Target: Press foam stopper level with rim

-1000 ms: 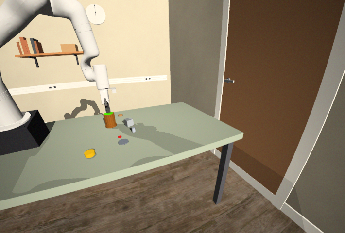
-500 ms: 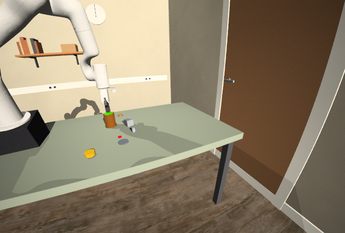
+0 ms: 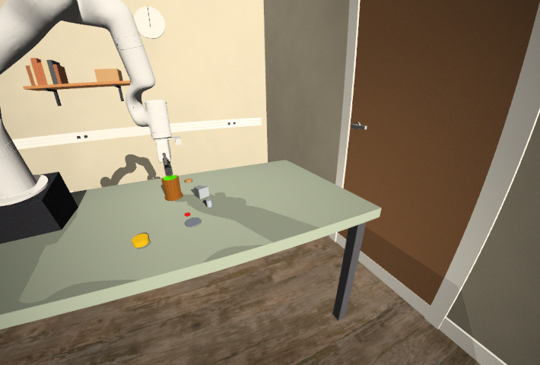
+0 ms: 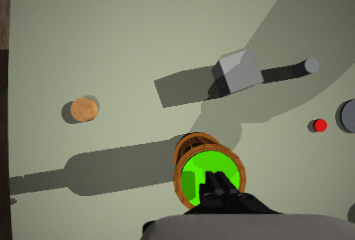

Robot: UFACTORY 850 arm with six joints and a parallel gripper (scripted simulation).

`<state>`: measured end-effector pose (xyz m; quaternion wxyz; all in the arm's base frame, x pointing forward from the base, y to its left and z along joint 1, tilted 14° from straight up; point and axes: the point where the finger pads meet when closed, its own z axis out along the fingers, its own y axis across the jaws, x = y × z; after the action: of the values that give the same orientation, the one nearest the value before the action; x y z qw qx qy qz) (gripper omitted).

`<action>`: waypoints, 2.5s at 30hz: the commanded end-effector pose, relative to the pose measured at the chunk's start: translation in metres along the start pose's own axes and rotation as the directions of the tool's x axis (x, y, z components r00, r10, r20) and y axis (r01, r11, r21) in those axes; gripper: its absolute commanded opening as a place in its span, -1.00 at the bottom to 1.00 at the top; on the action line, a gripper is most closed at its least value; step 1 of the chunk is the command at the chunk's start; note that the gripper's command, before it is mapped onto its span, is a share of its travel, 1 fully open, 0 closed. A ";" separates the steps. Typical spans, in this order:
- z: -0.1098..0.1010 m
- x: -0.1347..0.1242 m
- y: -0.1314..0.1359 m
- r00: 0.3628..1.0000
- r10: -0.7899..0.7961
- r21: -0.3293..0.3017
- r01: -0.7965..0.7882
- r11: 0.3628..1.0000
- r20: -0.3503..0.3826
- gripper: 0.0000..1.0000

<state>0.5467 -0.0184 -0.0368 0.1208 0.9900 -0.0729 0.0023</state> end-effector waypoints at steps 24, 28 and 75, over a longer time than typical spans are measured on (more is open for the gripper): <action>-0.033 0.001 0.000 1.000 0.000 0.000 0.000 1.000 -0.002 -1.00; -0.033 0.001 0.000 1.000 0.000 0.000 0.000 1.000 -0.002 -1.00; 0.011 0.001 0.000 1.000 0.000 0.000 0.000 1.000 -0.002 -1.00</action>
<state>0.5467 -0.0212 -0.0480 0.1207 0.9900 -0.0730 0.0024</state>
